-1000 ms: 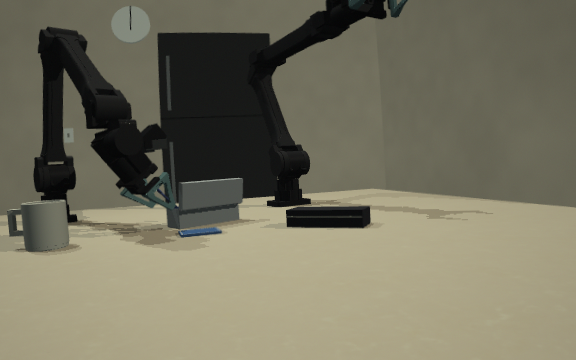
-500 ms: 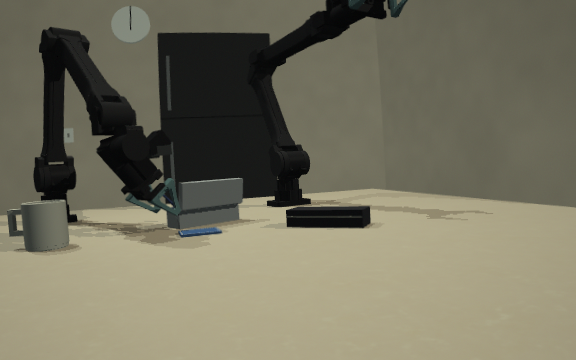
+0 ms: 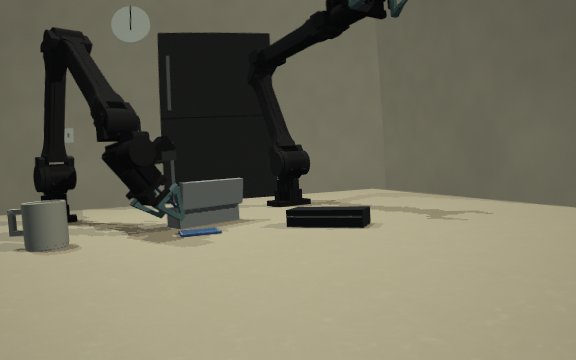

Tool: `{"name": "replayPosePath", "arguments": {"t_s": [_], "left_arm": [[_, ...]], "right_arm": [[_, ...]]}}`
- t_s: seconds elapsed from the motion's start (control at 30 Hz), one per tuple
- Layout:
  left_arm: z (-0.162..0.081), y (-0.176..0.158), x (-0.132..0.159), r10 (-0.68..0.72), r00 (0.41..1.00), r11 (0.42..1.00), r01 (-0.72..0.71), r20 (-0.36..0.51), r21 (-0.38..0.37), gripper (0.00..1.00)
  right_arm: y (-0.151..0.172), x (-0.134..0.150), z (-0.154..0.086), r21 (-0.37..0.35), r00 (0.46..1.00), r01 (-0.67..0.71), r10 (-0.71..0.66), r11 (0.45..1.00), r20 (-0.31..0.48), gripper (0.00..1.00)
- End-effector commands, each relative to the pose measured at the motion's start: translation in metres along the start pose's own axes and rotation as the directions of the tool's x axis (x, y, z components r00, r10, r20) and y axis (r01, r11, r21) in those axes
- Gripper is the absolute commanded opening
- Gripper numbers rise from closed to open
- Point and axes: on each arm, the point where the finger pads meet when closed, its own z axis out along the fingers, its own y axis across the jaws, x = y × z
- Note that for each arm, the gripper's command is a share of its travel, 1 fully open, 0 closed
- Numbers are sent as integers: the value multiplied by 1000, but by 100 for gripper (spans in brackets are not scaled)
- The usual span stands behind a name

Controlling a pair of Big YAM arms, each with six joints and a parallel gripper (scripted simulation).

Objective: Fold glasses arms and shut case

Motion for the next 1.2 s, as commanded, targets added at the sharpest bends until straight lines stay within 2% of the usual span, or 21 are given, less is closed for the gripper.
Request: {"name": "replayPosePath", "arguments": {"t_s": [0.0, 0.07, 0.13, 0.5, 0.63, 0.67, 1.17], "left_arm": [[3, -4, -27, 6, 999, 1000, -6, 39, 5, 100], [3, -4, -27, 6, 999, 1000, -6, 39, 5, 100], [3, -4, -27, 6, 999, 1000, -6, 39, 5, 100], [3, -4, -27, 6, 999, 1000, -6, 39, 5, 100], [3, -4, -27, 6, 999, 1000, -6, 39, 5, 100], [3, -4, -27, 6, 999, 1000, -6, 39, 5, 100], [3, -4, -27, 6, 999, 1000, -6, 39, 5, 100]], "right_arm": [[0, 1, 12, -11, 1000, -8, 8, 1000, 0, 96], [-9, -3, 10, 3, 1000, 4, -4, 1000, 1, 96], [1, 1, 16, -12, 1000, -8, 8, 1000, -2, 96], [0, 1, 31, -11, 1000, -5, 5, 1000, -3, 96], [-7, -1, 27, 0, 1000, -2, 2, 1000, -1, 96], [-3, 1, 29, -4, 1000, -4, 4, 1000, -2, 57], [-3, 3, 15, 9, 1000, -26, 26, 1000, 0, 57]]}}
